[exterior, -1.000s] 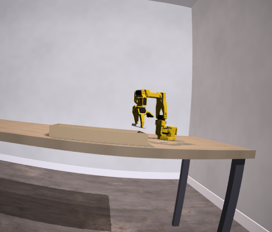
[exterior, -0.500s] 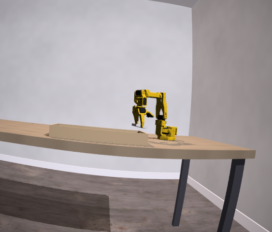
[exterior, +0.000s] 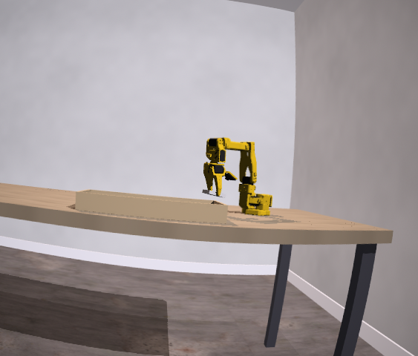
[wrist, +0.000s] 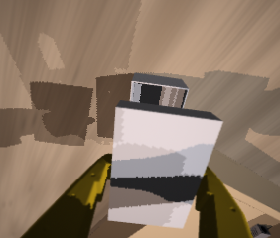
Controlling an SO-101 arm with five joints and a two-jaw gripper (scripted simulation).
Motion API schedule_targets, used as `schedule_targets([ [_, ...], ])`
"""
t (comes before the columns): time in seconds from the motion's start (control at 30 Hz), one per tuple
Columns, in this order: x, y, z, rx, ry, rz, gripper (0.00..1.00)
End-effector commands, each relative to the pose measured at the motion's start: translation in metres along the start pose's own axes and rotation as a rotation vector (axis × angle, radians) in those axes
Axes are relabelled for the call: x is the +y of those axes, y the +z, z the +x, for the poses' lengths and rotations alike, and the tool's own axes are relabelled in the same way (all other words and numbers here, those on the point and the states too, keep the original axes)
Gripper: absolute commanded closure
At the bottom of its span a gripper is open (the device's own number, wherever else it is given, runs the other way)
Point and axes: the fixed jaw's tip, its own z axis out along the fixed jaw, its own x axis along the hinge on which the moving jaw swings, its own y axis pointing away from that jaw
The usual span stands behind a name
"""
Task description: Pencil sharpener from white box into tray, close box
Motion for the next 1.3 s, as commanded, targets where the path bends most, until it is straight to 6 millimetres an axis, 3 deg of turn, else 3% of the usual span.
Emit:
schedule_targets([
  [0.0, -0.003, -0.006, 0.003, 0.045, -0.002, 0.012, 0.77],
  [1.27, -0.003, 0.023, 0.004, 0.045, -0.002, 0.012, 0.77],
])
